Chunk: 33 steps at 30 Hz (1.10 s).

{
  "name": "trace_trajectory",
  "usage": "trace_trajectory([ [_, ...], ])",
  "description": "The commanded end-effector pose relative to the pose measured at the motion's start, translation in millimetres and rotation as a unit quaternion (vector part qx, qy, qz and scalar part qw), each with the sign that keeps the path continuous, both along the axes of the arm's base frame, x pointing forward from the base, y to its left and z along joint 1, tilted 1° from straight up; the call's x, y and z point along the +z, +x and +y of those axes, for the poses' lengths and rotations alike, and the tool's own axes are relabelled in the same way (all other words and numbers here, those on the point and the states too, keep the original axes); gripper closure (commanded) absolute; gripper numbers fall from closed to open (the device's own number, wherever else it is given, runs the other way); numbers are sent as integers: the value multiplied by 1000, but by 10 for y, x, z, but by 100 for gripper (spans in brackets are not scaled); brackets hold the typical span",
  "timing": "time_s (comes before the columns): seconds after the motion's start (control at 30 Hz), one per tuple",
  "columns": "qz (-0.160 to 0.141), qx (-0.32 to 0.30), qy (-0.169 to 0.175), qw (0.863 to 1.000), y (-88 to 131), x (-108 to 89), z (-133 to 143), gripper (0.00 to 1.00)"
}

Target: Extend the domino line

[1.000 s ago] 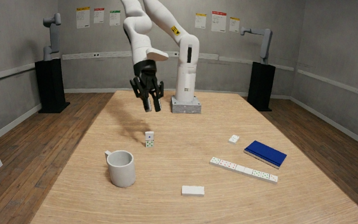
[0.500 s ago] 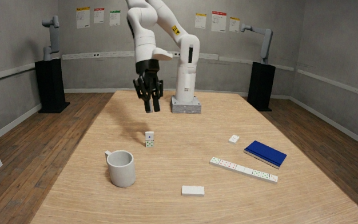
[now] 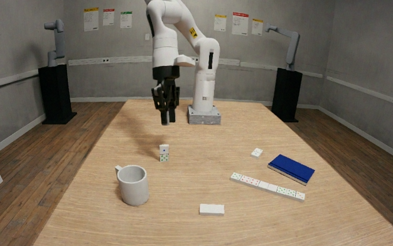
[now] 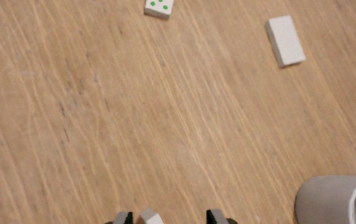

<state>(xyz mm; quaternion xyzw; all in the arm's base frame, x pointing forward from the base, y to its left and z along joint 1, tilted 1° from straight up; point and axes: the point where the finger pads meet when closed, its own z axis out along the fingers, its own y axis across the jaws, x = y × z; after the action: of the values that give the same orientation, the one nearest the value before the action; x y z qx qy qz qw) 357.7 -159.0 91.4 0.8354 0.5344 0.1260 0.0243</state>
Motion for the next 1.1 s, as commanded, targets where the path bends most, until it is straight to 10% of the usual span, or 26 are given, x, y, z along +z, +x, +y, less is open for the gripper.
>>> trace_trajectory([
  [0.0, 11, 19, -12, 1000, 48, 23, 53, 51],
  [1.07, 102, 96, -96, 985, 70, 17, 69, 51],
])
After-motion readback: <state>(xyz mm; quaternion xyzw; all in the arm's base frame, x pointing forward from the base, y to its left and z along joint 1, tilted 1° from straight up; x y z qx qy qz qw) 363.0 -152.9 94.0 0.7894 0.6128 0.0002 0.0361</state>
